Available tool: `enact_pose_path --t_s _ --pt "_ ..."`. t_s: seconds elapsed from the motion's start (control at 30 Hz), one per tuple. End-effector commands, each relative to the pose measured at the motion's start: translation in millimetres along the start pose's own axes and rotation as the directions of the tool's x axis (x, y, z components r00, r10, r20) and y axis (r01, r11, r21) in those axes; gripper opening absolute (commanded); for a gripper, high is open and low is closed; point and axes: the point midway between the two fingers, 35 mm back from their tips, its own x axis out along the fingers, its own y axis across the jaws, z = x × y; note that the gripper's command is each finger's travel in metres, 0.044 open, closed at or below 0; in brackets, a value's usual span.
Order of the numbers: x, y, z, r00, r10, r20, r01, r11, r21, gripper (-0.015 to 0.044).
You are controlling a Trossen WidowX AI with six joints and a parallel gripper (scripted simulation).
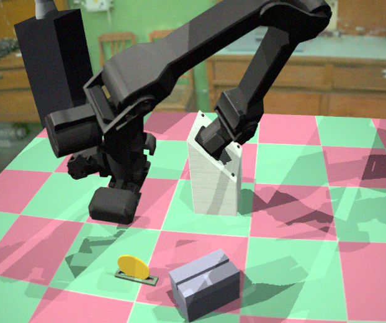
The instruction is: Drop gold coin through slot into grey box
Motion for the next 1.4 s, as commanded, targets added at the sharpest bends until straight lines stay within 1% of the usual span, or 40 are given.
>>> enact_pose_path --t_s 0.0,0.07,0.23,0.33,0.37,0.5,0.6,1.37 --pt "16 20 5 0.989 0.063 -0.133 -0.041 0.986 0.161 0.0161" --pt "19 22 6 0.985 0.073 -0.154 -0.043 0.981 0.188 0.0161" --pt "22 23 6 0.985 0.073 -0.154 -0.043 0.981 0.188 0.0161" --pt "52 26 3 0.985 0.073 -0.155 -0.043 0.981 0.188 0.0161" --pt "54 26 2 0.985 0.073 -0.156 -0.043 0.981 0.188 0.0161" --pt "56 26 2 0.985 0.073 -0.156 -0.043 0.981 0.188 0.0161" --pt "68 28 3 0.985 0.074 -0.156 -0.044 0.981 0.188 0.0161" --pt "101 33 -2 0.985 0.074 -0.155 -0.044 0.981 0.189 0.0161"
